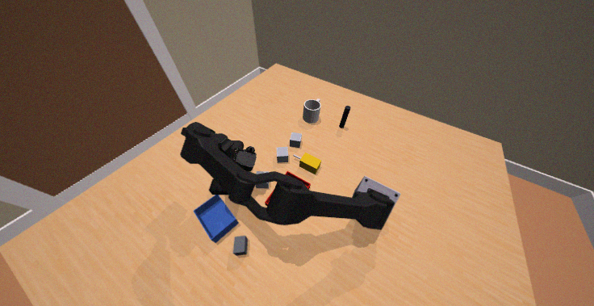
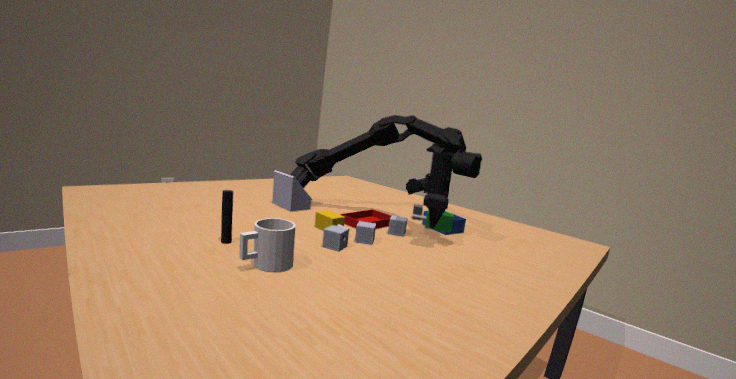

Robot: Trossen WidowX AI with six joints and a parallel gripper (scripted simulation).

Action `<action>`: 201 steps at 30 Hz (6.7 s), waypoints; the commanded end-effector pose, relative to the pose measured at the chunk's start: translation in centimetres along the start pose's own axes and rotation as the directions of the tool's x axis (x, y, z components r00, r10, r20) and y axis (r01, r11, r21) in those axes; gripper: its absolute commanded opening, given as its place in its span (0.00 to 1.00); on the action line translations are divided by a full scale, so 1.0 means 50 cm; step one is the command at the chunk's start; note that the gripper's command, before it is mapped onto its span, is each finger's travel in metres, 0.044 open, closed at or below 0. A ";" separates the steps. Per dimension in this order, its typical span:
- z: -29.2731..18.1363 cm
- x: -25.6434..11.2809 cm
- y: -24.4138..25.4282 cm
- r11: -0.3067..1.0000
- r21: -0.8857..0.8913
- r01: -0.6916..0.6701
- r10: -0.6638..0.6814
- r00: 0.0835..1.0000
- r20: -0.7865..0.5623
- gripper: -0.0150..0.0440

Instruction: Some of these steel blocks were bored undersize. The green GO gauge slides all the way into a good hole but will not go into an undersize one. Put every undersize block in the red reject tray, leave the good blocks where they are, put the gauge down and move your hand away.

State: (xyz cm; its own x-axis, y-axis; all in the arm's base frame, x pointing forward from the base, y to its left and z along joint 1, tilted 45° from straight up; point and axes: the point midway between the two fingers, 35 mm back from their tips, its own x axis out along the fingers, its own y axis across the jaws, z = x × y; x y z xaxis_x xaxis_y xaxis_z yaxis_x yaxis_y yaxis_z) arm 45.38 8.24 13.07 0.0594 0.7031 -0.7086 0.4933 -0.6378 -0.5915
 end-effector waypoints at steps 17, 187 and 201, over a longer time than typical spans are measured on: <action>0.005 -0.090 -0.004 1.000 -0.007 0.009 -0.009 1.000 0.020 0.25; 0.444 -0.088 0.397 0.175 -0.985 -0.004 0.022 1.000 0.000 0.81; 0.441 -0.043 0.400 0.175 -0.985 -0.005 0.023 1.000 -0.001 0.81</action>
State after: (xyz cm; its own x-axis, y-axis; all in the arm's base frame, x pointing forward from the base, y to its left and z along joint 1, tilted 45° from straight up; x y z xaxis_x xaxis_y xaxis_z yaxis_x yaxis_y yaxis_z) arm 35.91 -13.43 -5.29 0.0691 0.6865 -0.7239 0.9390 0.2003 0.2797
